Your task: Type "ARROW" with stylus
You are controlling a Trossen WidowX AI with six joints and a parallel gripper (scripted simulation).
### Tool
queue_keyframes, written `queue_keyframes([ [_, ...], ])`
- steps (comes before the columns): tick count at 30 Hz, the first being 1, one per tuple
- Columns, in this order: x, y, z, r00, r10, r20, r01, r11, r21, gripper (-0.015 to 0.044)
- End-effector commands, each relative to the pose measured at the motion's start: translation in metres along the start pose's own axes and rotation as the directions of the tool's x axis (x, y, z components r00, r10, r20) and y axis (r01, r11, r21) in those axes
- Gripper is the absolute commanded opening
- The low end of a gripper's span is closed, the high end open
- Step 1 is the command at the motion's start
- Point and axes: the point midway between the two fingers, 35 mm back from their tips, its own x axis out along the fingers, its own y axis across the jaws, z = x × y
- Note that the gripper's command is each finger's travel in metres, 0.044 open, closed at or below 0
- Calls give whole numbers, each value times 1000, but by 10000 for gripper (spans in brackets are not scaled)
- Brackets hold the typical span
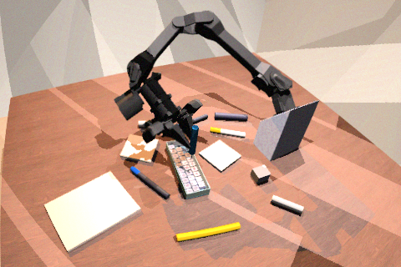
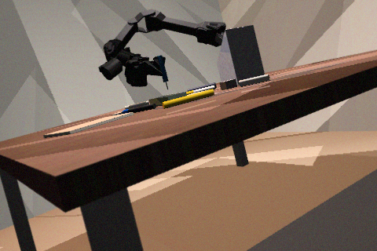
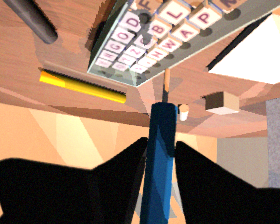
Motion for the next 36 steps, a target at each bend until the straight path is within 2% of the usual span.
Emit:
queue_keyframes([
  [1, 10, 22, -9, 1000, 1, -4, -1, 1000, -3, 0],
  [8, 29, 58, -25, 1000, 4, -7, -4, 1000, -1, 0],
  [25, 39, 59, -8, 1000, 4, -6, -4, 1000, 0, 0],
  [28, 41, 60, -7, 1000, 4, -6, -4, 1000, 0, 79],
  [36, 41, 60, -7, 1000, 4, -6, -4, 1000, 0, 81],
])
